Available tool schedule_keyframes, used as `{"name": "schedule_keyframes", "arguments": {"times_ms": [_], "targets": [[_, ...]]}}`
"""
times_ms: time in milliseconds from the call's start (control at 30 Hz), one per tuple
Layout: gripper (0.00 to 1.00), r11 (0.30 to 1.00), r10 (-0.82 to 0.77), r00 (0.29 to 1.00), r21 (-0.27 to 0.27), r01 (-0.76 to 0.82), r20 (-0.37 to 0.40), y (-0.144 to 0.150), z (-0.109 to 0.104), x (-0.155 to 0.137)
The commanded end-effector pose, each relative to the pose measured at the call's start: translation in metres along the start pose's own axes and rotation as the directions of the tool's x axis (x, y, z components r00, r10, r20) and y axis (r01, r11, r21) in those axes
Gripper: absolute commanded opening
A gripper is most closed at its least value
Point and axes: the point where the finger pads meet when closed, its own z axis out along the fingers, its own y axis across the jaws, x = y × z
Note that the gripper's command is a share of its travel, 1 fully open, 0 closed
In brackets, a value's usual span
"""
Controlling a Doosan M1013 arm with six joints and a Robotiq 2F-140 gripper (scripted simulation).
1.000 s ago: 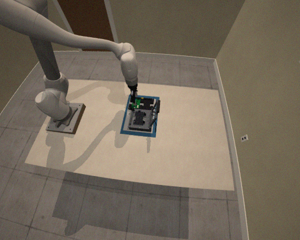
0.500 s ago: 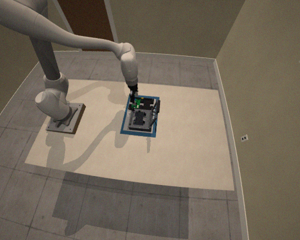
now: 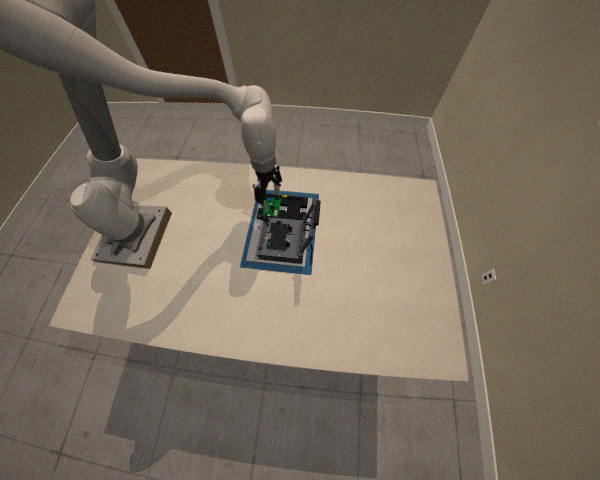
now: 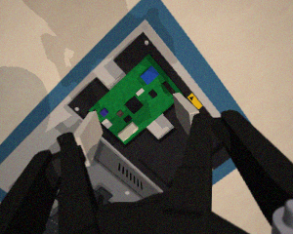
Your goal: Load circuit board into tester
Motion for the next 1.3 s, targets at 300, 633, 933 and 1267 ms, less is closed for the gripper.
{"name": "schedule_keyframes", "arguments": {"times_ms": [300, 633, 933, 1267], "targets": [[0.58, 0.909, 0.416, 0.909, 0.004, -0.416, 0.010, 0.0001, -0.0001, 0.0001], [0.58, 0.697, 0.717, 0.697, 0.000, -0.717, 0.011, 0.0001, -0.0001, 0.0001], [0.58, 0.549, 0.835, 0.549, -0.002, -0.836, 0.011, 0.0001, -0.0001, 0.0001], [0.58, 0.496, 0.868, 0.496, -0.002, -0.868, 0.011, 0.0001, -0.0001, 0.0001]]}}
